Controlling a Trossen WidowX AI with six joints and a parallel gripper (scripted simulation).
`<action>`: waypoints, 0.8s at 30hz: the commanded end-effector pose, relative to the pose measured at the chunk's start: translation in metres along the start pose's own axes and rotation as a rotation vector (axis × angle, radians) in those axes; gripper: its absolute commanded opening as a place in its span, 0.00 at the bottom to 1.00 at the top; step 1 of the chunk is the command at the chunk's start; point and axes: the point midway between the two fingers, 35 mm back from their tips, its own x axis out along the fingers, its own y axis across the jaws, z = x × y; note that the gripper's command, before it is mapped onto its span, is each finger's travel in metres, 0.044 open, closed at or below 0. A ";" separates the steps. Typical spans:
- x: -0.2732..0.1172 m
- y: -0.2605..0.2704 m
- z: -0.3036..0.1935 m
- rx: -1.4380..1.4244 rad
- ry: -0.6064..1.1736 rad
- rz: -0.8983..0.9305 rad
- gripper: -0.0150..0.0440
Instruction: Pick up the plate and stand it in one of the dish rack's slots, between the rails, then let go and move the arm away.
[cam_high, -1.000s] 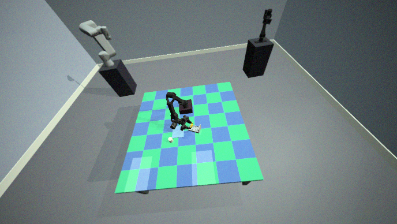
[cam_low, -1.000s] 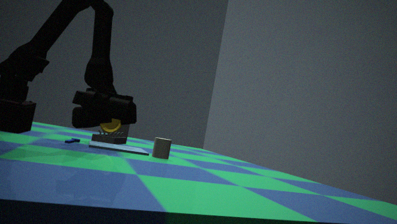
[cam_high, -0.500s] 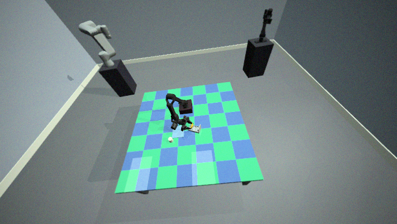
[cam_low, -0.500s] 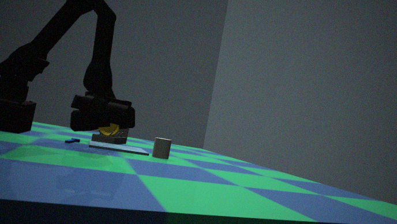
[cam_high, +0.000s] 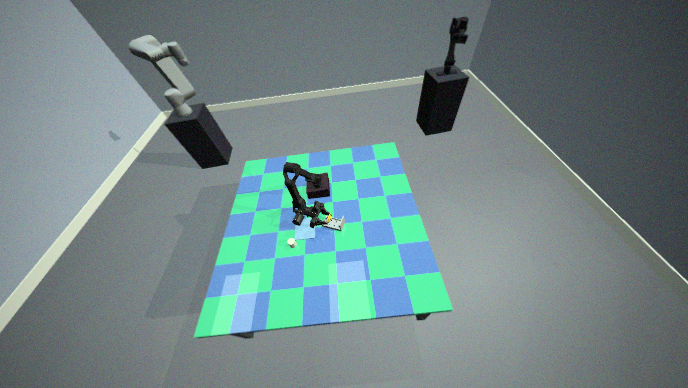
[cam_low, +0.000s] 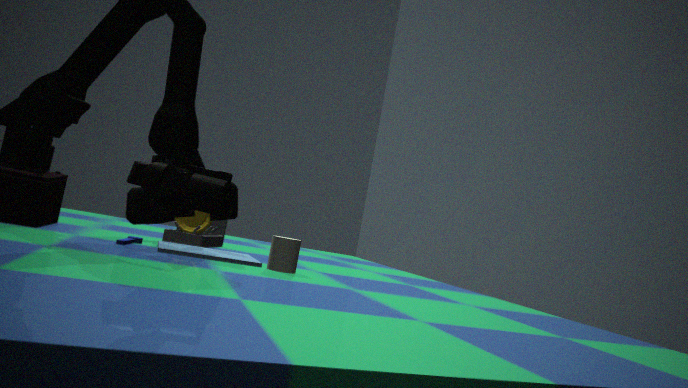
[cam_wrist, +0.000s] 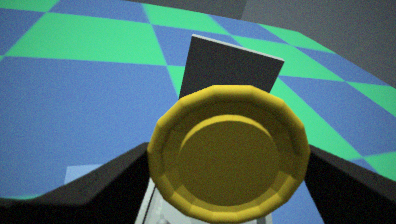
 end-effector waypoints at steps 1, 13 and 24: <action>0.000 0.000 0.000 0.000 0.000 0.000 0.92; -0.001 0.002 -0.001 0.050 0.006 0.003 0.93; -0.016 -0.019 0.053 0.039 -0.009 -0.017 0.93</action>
